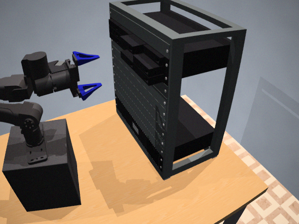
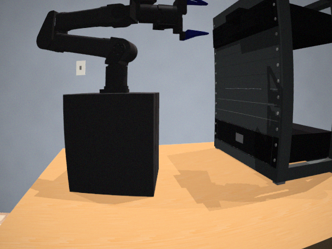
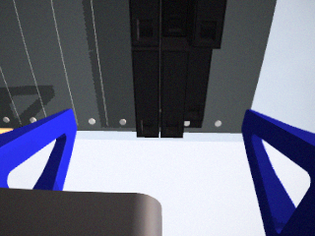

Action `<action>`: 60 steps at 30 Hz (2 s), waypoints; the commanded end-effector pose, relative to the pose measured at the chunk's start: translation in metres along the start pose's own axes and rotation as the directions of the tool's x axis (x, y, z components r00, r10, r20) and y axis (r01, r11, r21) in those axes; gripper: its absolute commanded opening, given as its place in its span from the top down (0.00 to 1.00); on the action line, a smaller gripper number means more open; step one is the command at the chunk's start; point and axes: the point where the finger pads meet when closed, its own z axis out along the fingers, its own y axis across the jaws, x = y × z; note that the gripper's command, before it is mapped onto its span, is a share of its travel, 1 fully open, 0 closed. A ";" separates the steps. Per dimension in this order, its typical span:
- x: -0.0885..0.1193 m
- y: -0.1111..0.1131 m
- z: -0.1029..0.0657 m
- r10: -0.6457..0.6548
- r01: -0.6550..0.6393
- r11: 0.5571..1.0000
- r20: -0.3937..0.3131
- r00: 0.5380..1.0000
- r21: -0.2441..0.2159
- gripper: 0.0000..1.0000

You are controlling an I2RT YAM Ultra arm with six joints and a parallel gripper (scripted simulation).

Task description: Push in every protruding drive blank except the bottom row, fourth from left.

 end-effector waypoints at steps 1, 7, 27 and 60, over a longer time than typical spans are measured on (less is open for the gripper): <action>0.001 -0.016 0.002 0.004 -0.004 0.999 -0.004 1.000 0.031 0.00; 0.008 -0.023 0.017 0.004 -0.004 0.999 -0.010 1.000 0.031 0.00; 0.008 -0.024 0.020 0.004 -0.004 0.999 -0.002 1.000 0.031 0.00; 0.008 -0.024 0.020 0.004 -0.004 0.999 -0.002 1.000 0.031 0.00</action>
